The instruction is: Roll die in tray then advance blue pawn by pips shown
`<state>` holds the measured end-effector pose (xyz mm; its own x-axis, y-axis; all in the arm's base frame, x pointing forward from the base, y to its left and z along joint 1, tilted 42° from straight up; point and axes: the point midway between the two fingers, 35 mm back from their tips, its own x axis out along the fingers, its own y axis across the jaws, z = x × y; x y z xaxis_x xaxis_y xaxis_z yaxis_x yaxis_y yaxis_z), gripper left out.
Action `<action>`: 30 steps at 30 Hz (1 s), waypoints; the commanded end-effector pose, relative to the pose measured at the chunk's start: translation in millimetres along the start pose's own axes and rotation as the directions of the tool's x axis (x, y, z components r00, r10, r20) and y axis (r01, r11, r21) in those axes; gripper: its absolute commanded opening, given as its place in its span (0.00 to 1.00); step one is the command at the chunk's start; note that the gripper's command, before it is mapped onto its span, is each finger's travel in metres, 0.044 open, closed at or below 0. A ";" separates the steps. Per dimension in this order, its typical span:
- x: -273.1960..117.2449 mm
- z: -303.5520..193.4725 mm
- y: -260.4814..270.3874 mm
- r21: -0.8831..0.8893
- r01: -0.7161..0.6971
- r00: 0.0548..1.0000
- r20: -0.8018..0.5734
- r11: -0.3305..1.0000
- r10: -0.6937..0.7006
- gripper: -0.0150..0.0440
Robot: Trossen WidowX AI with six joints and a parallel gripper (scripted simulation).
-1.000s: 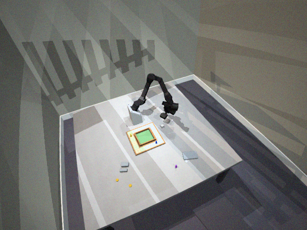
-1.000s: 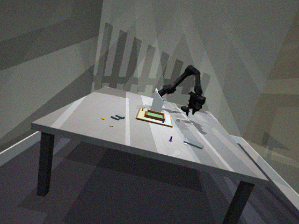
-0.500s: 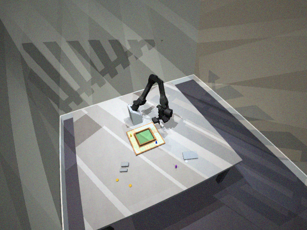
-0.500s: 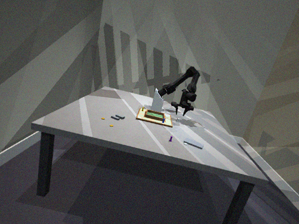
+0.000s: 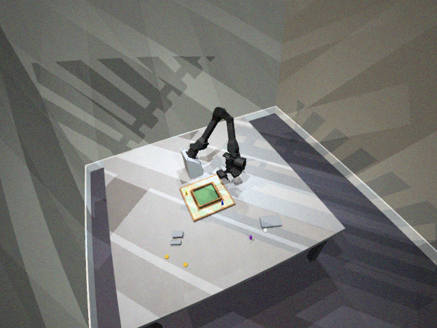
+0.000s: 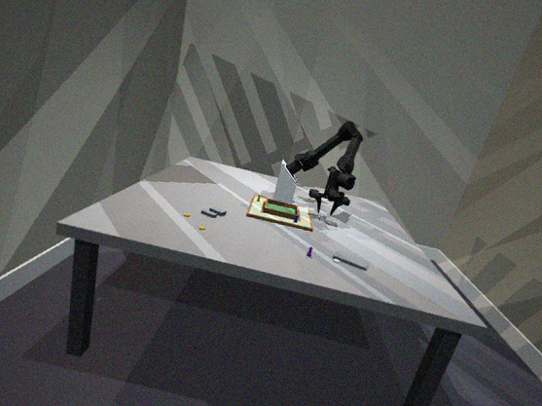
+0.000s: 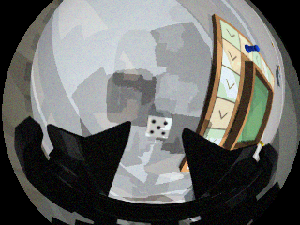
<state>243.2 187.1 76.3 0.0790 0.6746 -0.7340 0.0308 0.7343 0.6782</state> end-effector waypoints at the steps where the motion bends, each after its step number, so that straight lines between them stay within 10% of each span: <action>1: 6.7 -0.5 -1.8 0.007 0.005 1.000 -0.001 1.000 -0.005 0.72; 12: 21.8 -1.2 -1.8 0.007 0.003 1.000 -0.002 1.000 -0.003 0.72; 18: 21.8 -1.2 -1.8 0.007 0.003 1.000 -0.002 1.000 -0.003 0.45; 30: 7.8 3.3 -2.5 0.006 0.009 1.000 -0.002 1.000 -0.009 0.25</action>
<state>242.7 197.2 60.2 0.0679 0.6673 -0.7417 0.0430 0.7408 0.6704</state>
